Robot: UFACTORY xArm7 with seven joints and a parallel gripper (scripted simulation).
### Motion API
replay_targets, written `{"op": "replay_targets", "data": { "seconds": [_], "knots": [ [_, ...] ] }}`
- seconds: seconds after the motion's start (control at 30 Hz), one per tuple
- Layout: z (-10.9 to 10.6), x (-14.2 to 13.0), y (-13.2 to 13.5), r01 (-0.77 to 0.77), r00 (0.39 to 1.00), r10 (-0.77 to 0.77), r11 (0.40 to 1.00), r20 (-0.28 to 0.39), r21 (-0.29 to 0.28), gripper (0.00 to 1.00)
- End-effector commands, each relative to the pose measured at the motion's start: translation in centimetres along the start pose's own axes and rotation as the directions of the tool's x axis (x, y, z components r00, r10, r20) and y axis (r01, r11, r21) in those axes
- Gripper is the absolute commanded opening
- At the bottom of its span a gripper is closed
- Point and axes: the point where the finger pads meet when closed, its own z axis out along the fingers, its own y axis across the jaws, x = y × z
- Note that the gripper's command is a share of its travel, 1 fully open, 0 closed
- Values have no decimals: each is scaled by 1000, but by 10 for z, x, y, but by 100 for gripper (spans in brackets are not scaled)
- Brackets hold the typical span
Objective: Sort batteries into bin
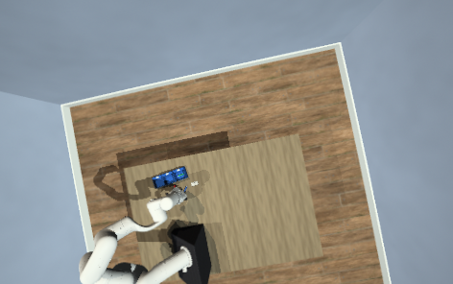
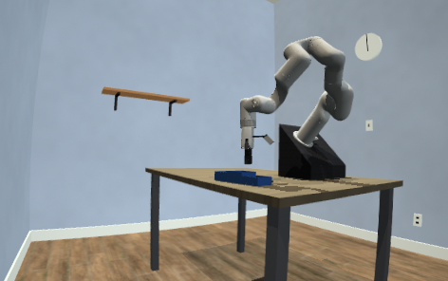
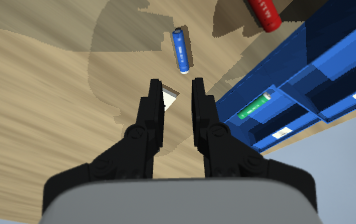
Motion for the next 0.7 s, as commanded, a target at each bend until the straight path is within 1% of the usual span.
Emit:
{"op": "replay_targets", "data": {
  "seconds": [0.0,0.67],
  "knots": [
    [-2,0,-1,152,988,-151,988,28,-29,23],
    [-2,-3,2,165,986,-164,986,31,-31,23]
  ]
}}
